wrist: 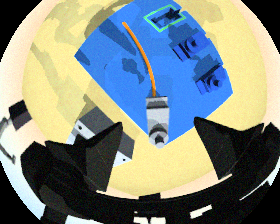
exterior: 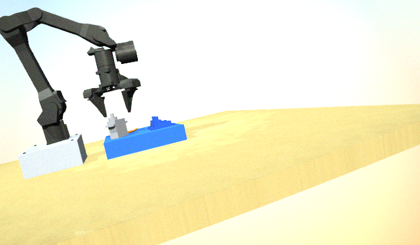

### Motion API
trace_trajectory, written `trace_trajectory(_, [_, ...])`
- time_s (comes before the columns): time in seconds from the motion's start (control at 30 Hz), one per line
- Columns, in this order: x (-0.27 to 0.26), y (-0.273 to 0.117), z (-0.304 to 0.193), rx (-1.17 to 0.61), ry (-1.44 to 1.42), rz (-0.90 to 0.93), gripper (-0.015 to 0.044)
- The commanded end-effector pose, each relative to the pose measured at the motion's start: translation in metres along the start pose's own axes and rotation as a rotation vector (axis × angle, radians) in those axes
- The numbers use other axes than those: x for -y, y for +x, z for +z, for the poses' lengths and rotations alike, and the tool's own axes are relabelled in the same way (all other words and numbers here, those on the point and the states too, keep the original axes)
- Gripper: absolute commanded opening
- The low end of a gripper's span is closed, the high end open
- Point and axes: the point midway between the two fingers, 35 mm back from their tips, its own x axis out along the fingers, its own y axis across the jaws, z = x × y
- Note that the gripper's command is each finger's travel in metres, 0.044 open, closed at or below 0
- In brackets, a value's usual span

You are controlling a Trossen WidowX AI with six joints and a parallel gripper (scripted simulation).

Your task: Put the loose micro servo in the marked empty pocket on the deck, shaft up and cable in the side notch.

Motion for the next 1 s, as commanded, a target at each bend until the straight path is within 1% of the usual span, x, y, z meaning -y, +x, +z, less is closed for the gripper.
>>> trace_trajectory(0.0, [0.000, 0.005, -0.001, -0.003, -0.002, -0.001, 0.0440])
trace_trajectory(0.47, [0.000, 0.024, -0.001, -0.003, -0.002, -0.001, 0.0440])
trace_trajectory(0.87, [0.000, 0.024, -0.001, -0.003, -0.002, -0.001, 0.0125])
trace_trajectory(0.97, [0.000, 0.024, -0.001, -0.003, -0.002, -0.001, 0.0105])
